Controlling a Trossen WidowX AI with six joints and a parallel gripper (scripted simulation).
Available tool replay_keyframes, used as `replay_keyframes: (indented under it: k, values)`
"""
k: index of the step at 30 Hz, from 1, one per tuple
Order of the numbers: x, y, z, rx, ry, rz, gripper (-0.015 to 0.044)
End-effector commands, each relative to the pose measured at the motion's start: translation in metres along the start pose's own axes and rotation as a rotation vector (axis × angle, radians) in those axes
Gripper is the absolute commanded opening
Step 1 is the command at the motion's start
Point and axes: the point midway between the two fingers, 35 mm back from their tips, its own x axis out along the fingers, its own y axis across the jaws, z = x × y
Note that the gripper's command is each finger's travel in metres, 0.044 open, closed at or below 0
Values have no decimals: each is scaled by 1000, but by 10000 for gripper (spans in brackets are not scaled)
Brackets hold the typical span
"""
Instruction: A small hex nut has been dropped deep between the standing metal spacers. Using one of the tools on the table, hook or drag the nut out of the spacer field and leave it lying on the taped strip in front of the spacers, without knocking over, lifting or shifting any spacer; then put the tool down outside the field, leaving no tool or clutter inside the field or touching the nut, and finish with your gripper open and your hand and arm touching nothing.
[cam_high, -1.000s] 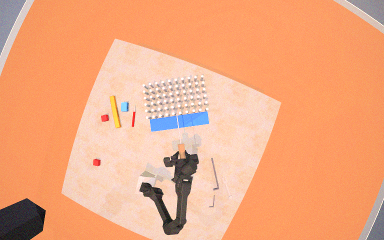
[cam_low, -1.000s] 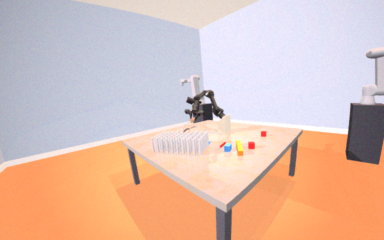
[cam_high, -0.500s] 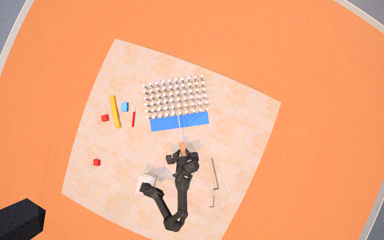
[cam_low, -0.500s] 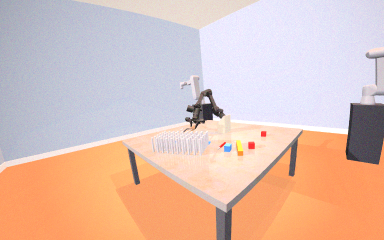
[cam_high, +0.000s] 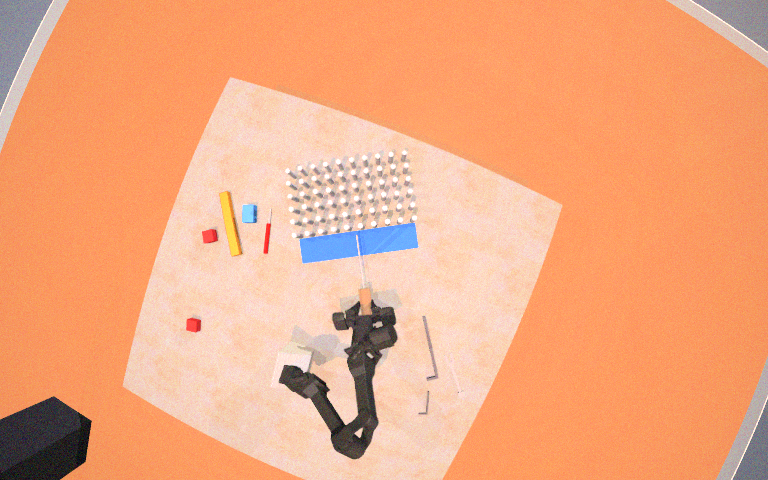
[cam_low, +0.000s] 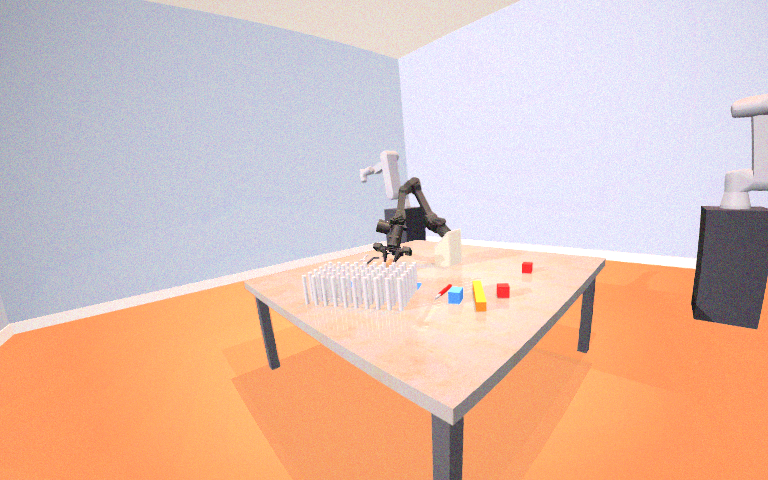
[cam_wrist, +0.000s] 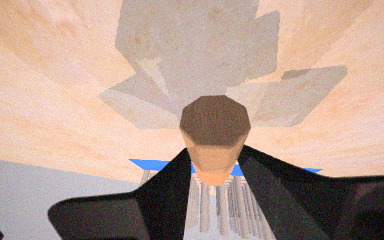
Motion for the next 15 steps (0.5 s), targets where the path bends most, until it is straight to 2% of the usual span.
replay_keyframes:
  k: [1,15]
  values:
    - [1,-1,-1,-4,6,-3,0]
    - [6,-1,-7,-3,6,-3,0]
